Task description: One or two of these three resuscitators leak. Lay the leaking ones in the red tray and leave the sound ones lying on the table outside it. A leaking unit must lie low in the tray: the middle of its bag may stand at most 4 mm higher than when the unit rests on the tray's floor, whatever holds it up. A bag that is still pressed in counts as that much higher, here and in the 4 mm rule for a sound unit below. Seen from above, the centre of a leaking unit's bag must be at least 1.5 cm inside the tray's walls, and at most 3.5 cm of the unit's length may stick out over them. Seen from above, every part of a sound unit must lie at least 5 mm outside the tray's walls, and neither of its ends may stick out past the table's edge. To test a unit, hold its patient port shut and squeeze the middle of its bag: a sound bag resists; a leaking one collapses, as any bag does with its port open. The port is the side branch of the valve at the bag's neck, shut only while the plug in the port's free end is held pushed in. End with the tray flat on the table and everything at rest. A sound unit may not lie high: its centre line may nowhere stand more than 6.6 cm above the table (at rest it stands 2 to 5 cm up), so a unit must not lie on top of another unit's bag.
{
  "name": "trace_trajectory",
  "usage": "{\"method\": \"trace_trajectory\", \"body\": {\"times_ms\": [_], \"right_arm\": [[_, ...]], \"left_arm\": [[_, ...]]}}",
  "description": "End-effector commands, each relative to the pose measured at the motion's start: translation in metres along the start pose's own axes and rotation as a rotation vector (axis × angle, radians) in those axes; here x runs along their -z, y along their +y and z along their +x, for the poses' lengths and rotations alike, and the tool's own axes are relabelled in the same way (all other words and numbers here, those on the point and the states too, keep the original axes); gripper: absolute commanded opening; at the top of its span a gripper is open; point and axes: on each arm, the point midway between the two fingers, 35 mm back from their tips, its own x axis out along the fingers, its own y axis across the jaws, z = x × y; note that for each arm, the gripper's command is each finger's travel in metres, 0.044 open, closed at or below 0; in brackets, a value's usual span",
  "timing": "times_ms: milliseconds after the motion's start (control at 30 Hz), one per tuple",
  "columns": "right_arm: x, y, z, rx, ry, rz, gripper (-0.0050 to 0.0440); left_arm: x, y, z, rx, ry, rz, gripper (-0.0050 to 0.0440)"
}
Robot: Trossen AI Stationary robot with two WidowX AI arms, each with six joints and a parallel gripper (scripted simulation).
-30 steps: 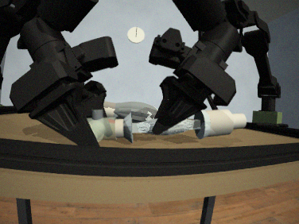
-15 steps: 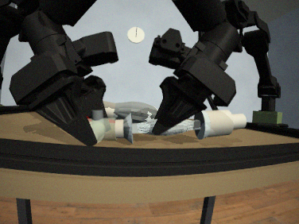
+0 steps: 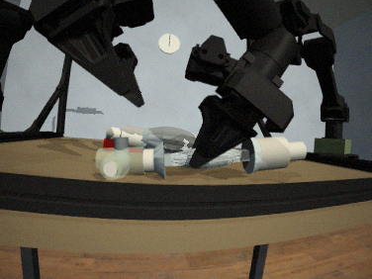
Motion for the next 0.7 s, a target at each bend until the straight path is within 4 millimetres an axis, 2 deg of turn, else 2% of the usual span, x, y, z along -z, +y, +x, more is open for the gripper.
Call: {"method": "trace_trajectory", "body": {"times_ms": [0,167,333,533,567,667], "right_arm": [[-0.001,0.006,-0.014,0.002,-0.005,-0.003,0.044],[0.002,0.036,-0.084,0.019,-0.037,-0.016,0.044],[0.024,0.071,-0.143,0.036,-0.07,-0.029,0.044],[0.024,0.072,-0.144,0.036,-0.07,-0.029,0.044],[0.022,0.073,-0.15,0.043,-0.079,-0.034,0.044],[0.044,0.095,-0.177,0.052,-0.096,-0.041,0.044]], "left_arm": [[0.001,0.001,0.0,-0.001,0.002,0.0,0.0],[0.001,0.001,0.0,-0.001,0.002,0.0,0.0],[0.001,0.001,0.0,-0.001,0.002,0.0,0.0],[0.001,0.001,0.0,-0.001,0.002,0.0,0.0],[0.0,0.0,-0.001,-0.001,0.001,0.001,0.0],[0.0,0.0,-0.001,-0.001,0.001,0.001,0.0]]}}
